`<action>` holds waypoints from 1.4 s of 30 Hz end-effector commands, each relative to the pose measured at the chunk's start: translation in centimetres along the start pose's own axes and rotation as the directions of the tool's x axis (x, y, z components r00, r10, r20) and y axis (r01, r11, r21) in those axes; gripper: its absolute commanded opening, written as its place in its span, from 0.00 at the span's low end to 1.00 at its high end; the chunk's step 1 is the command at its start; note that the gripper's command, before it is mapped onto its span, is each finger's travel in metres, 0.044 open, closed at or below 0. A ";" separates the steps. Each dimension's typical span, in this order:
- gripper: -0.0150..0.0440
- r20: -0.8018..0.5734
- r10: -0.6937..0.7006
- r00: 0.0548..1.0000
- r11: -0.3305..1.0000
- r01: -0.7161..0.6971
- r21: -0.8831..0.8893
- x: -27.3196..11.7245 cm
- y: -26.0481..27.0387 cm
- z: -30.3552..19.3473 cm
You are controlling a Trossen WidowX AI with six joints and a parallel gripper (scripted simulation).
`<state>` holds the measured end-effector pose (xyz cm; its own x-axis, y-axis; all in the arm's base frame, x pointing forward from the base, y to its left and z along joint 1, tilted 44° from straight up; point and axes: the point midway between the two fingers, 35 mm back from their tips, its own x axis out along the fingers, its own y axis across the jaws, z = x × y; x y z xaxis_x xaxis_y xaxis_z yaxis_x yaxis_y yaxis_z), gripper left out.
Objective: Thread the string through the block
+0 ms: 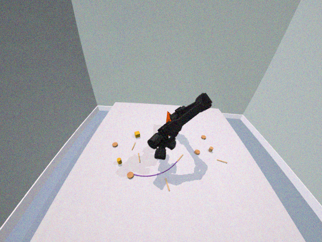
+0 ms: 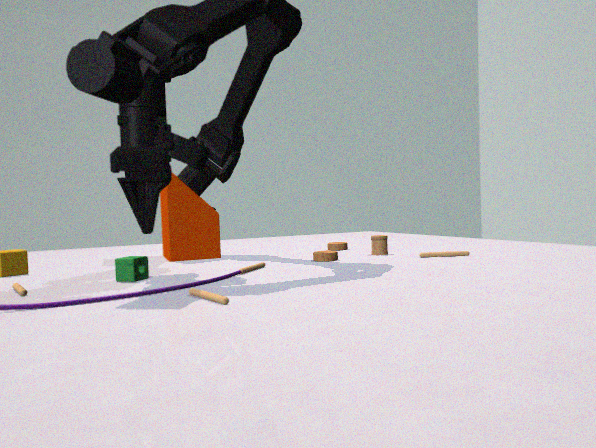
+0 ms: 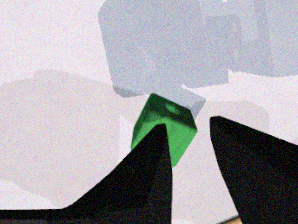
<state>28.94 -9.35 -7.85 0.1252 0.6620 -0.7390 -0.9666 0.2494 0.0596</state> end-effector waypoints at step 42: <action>0.46 0.018 -0.002 1.000 0.562 0.016 -0.827 0.4 -0.3 12.0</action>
<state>31.94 -0.90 0.10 0.1308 0.6713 -0.7295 -0.7256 -0.4366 -0.5319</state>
